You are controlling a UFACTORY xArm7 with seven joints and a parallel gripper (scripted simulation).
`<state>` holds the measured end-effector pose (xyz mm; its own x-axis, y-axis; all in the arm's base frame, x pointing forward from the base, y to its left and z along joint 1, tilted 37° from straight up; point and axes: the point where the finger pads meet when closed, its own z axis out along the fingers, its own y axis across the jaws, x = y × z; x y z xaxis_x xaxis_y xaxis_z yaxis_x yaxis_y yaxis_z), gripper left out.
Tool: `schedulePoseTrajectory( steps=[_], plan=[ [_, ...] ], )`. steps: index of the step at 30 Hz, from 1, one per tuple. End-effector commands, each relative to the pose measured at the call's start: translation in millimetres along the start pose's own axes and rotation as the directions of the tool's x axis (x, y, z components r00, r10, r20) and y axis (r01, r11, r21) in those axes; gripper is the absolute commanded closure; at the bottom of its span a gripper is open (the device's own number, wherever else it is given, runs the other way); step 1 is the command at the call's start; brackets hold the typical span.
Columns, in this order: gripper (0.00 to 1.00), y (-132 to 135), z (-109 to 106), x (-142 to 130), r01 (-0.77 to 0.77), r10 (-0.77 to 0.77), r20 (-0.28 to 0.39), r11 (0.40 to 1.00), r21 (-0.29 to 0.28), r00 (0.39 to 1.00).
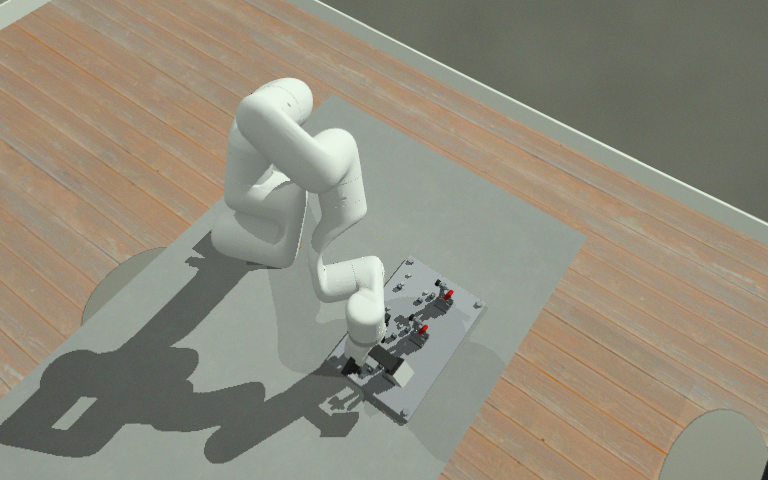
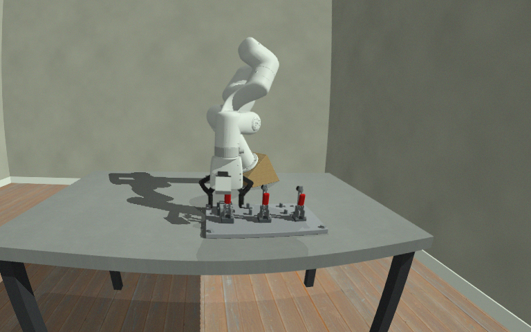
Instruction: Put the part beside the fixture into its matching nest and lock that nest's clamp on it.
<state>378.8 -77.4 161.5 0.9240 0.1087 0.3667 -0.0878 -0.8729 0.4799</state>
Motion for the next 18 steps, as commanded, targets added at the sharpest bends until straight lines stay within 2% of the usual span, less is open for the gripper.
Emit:
schedulePoseTrajectory(
  steps=[1,12,18],
  plan=[
    [0.0,-0.2,-0.7,1.1,0.0,0.0,-0.003,1.0,0.0,1.0],
    [0.0,-0.2,-1.2,1.1,0.0,0.0,-0.003,1.0,0.0,1.0],
    [0.0,-0.2,-9.9,1.1,0.0,0.0,-0.003,1.0,0.0,1.0]
  ],
)
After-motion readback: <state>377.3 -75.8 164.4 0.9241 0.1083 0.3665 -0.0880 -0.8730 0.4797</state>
